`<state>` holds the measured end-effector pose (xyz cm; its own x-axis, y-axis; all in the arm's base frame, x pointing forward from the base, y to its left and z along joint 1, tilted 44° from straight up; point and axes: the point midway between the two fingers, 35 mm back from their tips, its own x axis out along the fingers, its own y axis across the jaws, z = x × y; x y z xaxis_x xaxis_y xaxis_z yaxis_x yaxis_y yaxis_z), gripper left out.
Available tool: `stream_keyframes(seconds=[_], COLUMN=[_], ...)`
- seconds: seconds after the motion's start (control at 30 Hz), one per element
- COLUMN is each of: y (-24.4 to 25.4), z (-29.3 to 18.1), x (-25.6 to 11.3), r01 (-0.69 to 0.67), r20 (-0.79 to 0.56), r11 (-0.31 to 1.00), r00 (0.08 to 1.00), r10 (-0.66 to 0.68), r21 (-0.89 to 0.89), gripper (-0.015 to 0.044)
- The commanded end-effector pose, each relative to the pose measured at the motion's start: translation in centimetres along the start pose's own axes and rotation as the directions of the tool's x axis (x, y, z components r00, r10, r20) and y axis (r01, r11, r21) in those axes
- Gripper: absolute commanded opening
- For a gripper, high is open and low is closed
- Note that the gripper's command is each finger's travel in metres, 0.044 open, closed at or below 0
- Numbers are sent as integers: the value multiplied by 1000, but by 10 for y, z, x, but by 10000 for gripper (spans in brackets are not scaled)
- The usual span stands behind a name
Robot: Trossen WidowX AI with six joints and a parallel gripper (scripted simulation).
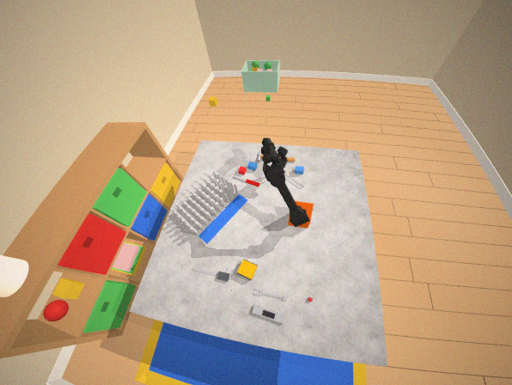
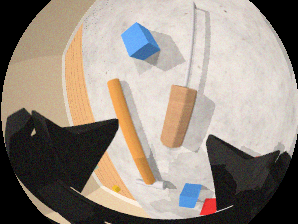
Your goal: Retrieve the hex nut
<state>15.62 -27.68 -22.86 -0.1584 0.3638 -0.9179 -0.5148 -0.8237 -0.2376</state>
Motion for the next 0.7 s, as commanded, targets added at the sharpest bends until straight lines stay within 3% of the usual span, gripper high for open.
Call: stream_keyframes(seconds=[0.0,0.37,0.53,0.67], y=[5,7,12,12], z=[-2,-5,-5,-5], x=[0,1,6,6], r01=[-2,5,162,169], r20=[2,2,-1,-2], r11=[1000,1000,987,985], r00=[1000,1000,987,986], r10=[2,-5,-162,-169], r21=[20,20,21,21], gripper=[440,440,440,440])
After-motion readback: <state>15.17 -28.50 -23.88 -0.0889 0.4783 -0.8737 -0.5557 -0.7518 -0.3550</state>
